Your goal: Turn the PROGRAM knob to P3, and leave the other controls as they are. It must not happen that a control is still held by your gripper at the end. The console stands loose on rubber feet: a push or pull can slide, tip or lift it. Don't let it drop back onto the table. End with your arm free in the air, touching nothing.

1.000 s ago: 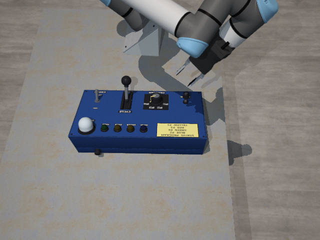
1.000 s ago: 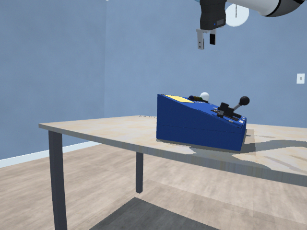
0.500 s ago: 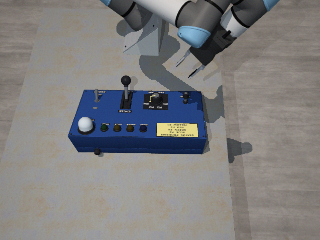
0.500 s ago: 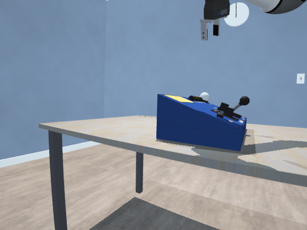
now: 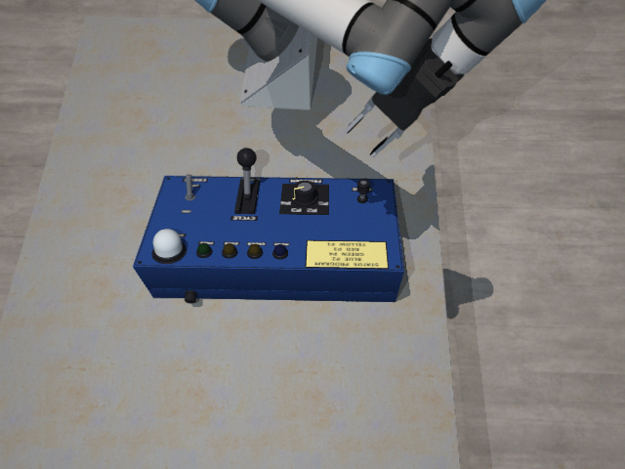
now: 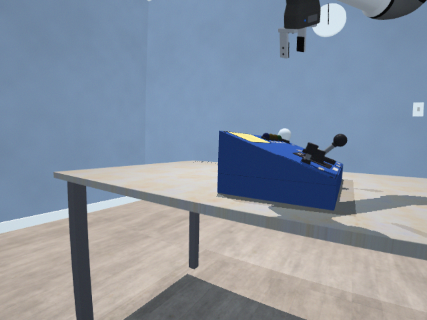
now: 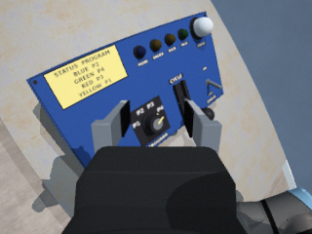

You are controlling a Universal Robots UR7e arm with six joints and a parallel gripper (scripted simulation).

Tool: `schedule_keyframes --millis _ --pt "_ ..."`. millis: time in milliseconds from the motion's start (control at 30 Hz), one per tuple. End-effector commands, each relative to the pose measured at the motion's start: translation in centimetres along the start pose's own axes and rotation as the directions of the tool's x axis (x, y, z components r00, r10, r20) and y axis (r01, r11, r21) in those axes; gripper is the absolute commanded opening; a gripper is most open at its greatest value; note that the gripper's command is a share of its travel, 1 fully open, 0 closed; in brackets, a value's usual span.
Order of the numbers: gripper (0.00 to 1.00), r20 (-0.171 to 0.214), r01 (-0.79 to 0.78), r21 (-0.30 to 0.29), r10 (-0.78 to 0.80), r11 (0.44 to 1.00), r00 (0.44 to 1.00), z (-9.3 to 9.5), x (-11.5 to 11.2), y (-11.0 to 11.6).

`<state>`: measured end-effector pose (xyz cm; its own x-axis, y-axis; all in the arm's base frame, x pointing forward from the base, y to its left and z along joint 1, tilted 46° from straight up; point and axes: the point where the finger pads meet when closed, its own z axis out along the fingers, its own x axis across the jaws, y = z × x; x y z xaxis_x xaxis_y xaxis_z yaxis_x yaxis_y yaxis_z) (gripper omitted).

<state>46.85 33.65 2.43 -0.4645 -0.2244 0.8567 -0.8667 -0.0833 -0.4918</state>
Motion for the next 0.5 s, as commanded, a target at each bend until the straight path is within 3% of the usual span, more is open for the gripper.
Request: schedule_keyframes --millis 0,233,467 --pt "1.0 0.01 0.003 -0.001 -0.003 1.0 1.0 0.1 -0.2 0.3" --pt "1.0 0.056 0.02 -0.007 -0.02 1.0 0.998 0.9 -1.5 1.9" --pt "1.0 0.127 0.046 -0.007 -0.045 0.999 0.991 2.2 -3.1 4.2"
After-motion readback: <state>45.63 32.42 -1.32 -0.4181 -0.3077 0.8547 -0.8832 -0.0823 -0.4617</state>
